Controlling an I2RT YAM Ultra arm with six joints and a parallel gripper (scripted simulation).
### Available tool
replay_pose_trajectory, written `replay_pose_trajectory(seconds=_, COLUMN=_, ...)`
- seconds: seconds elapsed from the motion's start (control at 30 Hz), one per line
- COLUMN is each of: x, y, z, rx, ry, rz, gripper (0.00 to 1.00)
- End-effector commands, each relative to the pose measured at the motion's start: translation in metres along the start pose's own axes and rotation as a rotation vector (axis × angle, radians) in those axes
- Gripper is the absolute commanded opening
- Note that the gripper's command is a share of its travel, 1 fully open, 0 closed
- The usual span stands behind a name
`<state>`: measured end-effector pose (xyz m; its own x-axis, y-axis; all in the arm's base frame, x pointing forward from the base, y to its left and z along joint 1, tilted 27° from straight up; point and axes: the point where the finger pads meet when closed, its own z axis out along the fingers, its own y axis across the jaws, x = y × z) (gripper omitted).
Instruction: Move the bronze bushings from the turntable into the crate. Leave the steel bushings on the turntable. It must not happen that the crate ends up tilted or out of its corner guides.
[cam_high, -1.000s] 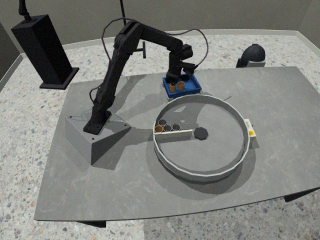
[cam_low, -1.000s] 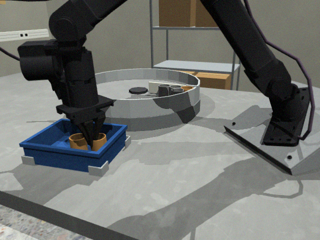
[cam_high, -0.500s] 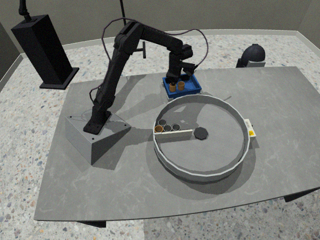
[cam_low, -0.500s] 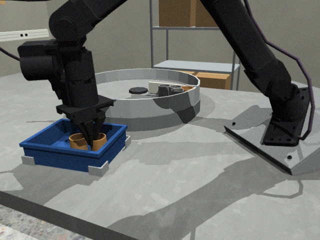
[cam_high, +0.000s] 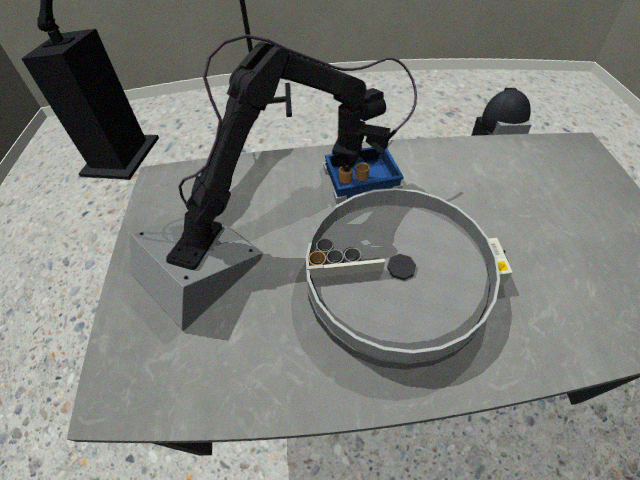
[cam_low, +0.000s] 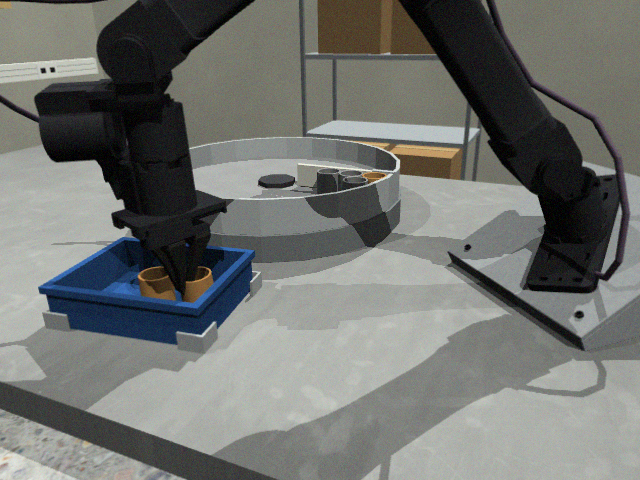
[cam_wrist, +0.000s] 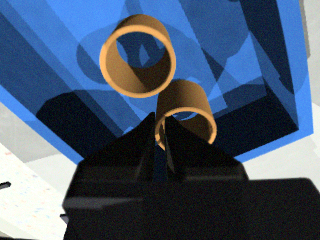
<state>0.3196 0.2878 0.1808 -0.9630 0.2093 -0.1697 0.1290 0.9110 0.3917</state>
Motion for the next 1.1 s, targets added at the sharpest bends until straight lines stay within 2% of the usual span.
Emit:
replay_pose_trajectory(seconds=0.0, x=-0.0081, y=0.0116, z=-0.0122, rx=-0.026, ry=-0.040, rz=-0.005, gripper=0.00)
replay_pose_trajectory(seconds=0.07, x=-0.0097, y=0.0124, z=-0.0146, rx=-0.032, ry=-0.047, rz=-0.004, gripper=0.00)
replay_pose_trajectory(seconds=0.17, x=-0.0102, y=0.0114, z=-0.0082, rx=-0.022, ry=-0.039, rz=-0.002, gripper=0.00)
replay_pose_trajectory(seconds=0.3, x=-0.0102, y=0.0132, z=-0.0143, rx=-0.033, ry=-0.048, rz=-0.004, gripper=0.00)
replay_pose_trajectory(seconds=1.07, x=-0.0102, y=0.0132, z=-0.0143, rx=-0.033, ry=-0.048, rz=-0.004, gripper=0.00)
